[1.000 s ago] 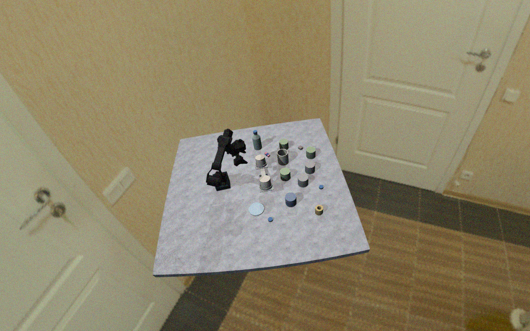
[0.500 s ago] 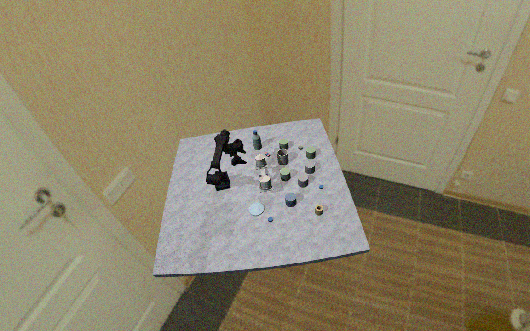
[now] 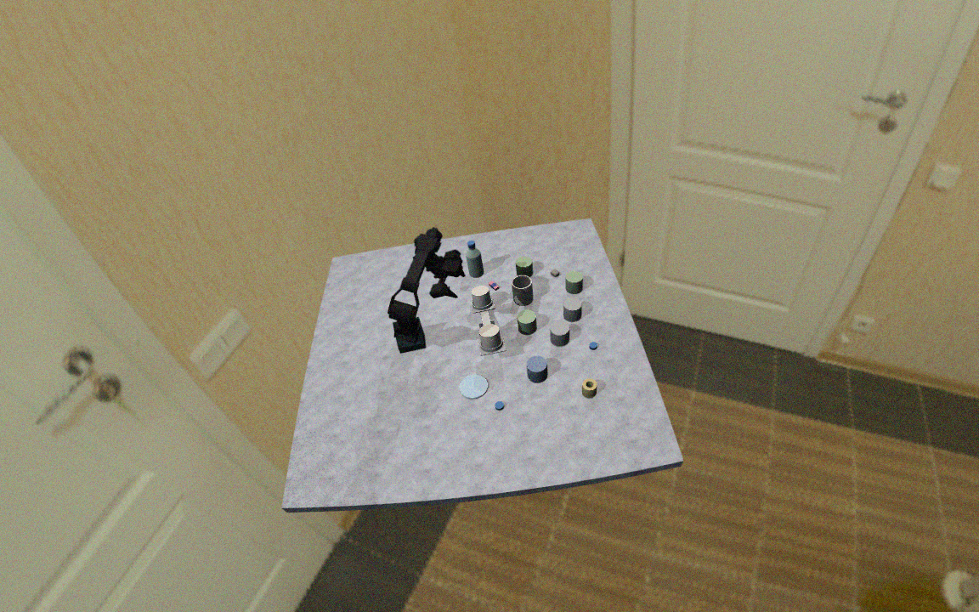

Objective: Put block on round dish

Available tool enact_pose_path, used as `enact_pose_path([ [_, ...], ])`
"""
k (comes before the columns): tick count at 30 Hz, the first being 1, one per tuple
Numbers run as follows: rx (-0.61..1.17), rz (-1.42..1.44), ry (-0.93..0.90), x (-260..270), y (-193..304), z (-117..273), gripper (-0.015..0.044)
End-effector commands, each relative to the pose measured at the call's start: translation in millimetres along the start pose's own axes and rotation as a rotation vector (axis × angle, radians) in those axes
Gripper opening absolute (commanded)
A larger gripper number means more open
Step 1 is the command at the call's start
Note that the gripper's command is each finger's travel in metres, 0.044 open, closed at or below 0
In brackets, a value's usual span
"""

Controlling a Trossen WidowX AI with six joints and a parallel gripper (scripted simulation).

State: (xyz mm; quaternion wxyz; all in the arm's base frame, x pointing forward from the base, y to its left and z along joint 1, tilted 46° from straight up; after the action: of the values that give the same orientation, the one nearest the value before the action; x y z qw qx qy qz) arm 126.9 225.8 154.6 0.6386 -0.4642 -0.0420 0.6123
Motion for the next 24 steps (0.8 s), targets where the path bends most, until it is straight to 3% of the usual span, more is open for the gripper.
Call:
enact_pose_path([
  [1,0.06,-0.13,0.035,17,-5,-11,0.044],
  [24,0.295,-0.822,0.304,93,-23,-95,0.044],
])
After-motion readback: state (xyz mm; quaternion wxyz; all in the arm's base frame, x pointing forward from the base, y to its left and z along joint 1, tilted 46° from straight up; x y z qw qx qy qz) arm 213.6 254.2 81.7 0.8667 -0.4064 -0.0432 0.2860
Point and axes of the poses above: the point midway between the two fingers, 35 mm back from their tips, its own z axis back along the fingers, its own x axis across the jaws, y = z × x, the point moved 8 cm from there along z, back along the fingers, and after that the axes turned 4 degrees about z, right-handed, at the moved point
